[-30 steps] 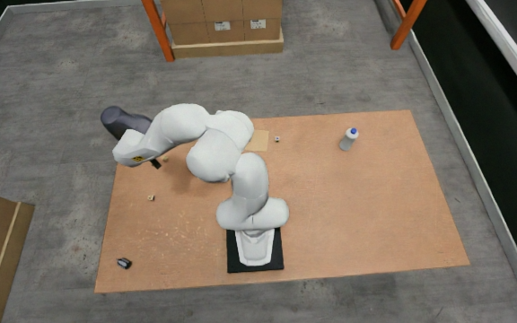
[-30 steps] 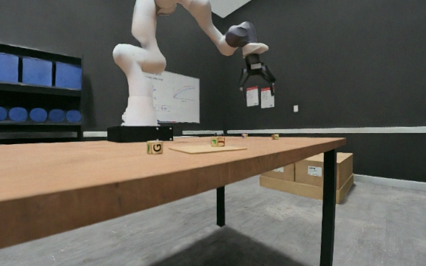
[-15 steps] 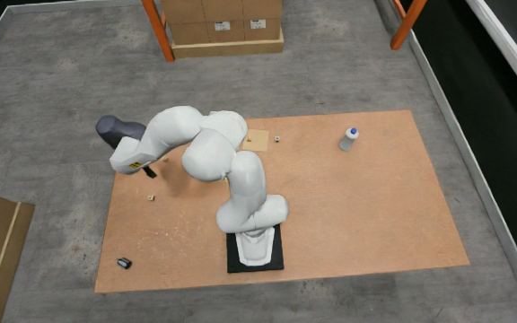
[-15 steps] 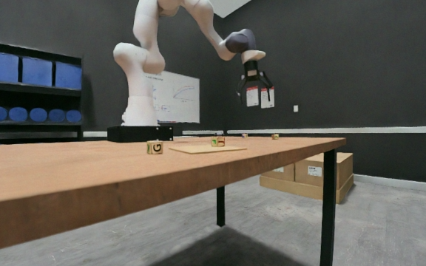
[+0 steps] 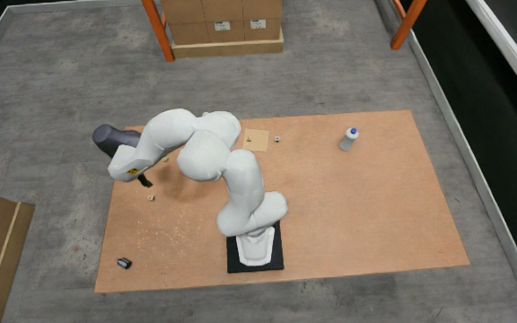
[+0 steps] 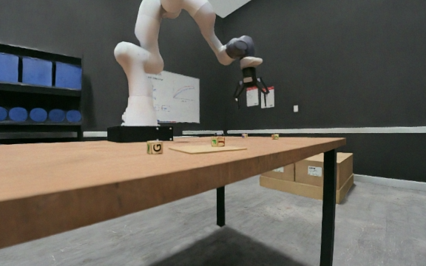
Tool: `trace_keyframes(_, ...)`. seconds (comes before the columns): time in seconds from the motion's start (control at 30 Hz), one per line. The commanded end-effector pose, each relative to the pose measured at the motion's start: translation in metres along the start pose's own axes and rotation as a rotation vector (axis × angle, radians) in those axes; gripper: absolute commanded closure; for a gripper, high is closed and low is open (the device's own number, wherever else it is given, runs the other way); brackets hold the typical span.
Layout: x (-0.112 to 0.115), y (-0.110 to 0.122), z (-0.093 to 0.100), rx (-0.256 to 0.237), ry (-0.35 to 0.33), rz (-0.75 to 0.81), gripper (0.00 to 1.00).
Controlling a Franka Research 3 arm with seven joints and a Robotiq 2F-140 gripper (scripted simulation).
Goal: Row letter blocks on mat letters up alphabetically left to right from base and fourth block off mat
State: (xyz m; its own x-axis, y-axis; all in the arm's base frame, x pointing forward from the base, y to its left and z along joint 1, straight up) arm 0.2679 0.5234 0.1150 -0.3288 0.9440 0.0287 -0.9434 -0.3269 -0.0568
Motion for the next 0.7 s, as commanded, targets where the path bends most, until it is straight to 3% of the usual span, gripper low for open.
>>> trace_keyframes(0.0,0.006,0.004,-0.005,-0.005,0.007,-0.139,0.00)
trace_keyframes(0.67,0.030,0.043,-0.039,0.033,0.025,-0.345,0.00)
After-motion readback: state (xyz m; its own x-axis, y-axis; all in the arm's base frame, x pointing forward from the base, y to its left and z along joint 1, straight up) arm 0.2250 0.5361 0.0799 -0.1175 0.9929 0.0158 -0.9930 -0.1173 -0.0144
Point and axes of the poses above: the point where the finger pads meet when closed, its own z axis back along the fingers, its own y axis across the jaws, x = y × z, the point moved 1 cm from there along z, back along the fingers, and after that the axes turned 10 degrees about -z, right-handed, at the moved point
